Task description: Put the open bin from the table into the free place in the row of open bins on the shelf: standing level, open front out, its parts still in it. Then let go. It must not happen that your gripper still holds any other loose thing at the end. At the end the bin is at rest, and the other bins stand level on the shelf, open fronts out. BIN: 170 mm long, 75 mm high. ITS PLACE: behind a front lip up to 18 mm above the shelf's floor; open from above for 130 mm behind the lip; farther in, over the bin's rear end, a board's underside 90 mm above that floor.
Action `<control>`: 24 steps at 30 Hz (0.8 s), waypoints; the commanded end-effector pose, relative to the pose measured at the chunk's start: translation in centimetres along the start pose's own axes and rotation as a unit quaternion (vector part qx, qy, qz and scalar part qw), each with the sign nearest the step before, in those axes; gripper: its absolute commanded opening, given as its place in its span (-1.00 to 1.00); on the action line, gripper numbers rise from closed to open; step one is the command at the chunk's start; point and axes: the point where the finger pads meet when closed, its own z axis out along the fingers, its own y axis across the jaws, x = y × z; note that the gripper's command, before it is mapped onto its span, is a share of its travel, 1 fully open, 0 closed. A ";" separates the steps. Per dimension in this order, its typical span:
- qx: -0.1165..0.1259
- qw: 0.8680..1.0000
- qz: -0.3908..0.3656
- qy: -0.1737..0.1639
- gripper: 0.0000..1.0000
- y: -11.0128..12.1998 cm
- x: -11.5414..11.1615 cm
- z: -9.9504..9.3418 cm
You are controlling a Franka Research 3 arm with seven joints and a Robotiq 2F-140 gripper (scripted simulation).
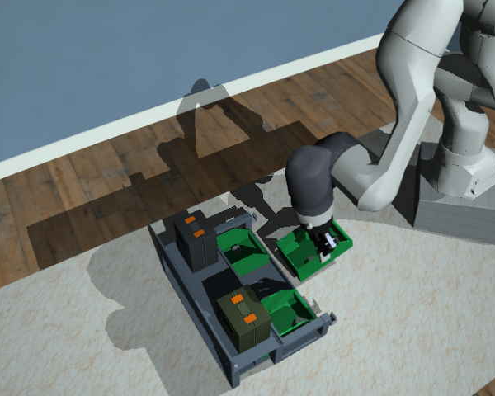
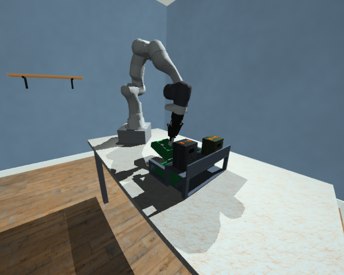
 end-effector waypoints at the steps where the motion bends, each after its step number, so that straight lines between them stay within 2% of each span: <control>1: -0.001 1.000 -0.001 0.000 -1.00 0.1 -0.1 -0.1; 24: -0.002 1.000 -0.001 0.000 -1.00 0.1 -0.7 -0.2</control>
